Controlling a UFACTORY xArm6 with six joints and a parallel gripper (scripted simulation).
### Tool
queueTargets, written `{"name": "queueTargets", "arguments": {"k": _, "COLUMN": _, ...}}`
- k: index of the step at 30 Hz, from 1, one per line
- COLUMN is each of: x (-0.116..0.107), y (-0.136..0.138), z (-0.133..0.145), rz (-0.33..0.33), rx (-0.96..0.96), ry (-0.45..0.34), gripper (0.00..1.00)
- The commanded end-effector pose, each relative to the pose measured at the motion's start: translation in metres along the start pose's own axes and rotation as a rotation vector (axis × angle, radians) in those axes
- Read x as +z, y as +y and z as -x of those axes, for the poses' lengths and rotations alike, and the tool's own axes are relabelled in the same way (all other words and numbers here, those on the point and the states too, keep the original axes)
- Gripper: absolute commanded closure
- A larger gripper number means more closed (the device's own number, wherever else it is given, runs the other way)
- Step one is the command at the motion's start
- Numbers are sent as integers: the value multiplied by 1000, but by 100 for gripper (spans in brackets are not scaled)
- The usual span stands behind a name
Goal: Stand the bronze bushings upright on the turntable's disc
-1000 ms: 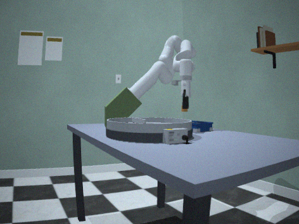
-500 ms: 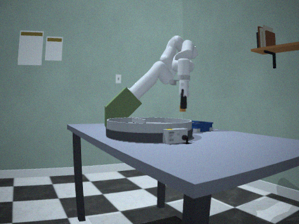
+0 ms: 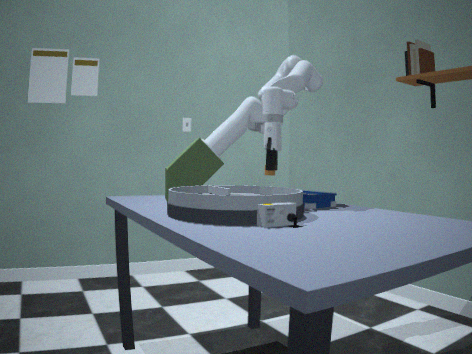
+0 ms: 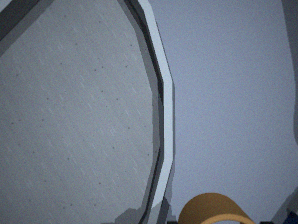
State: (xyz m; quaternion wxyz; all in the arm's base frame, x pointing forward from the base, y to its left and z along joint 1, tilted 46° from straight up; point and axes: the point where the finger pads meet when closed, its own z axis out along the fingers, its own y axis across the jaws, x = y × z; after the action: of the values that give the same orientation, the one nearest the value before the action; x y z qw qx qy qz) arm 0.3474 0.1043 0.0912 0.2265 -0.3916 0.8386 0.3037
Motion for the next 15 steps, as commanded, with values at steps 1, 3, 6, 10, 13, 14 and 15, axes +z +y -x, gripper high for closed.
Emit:
{"name": "queueTargets", "arguments": {"k": 1, "x": 8, "y": -59, "z": -18, "rz": 28, "rx": -8, "ry": -10, "gripper": 100}}
{"name": "queueTargets", "arguments": {"k": 3, "x": 9, "y": -77, "z": -26, "rz": 28, "rx": -8, "ry": -10, "gripper": 100}}
{"name": "queueTargets", "arguments": {"k": 6, "x": 9, "y": -98, "z": -35, "rz": 28, "rx": -8, "ry": -10, "gripper": 100}}
{"name": "queueTargets", "arguments": {"k": 10, "x": 10, "y": -116, "z": -43, "rz": 28, "rx": -8, "ry": -10, "gripper": 100}}
{"name": "queueTargets", "arguments": {"k": 13, "x": 10, "y": -118, "z": -44, "rz": 28, "rx": -8, "ry": -10, "gripper": 100}}
{"name": "queueTargets", "arguments": {"k": 14, "x": 10, "y": -120, "z": -45, "rz": 28, "rx": -8, "ry": -10, "gripper": 100}}
{"name": "queueTargets", "arguments": {"k": 15, "x": 10, "y": -121, "z": -45, "rz": 28, "rx": -8, "ry": -10, "gripper": 100}}
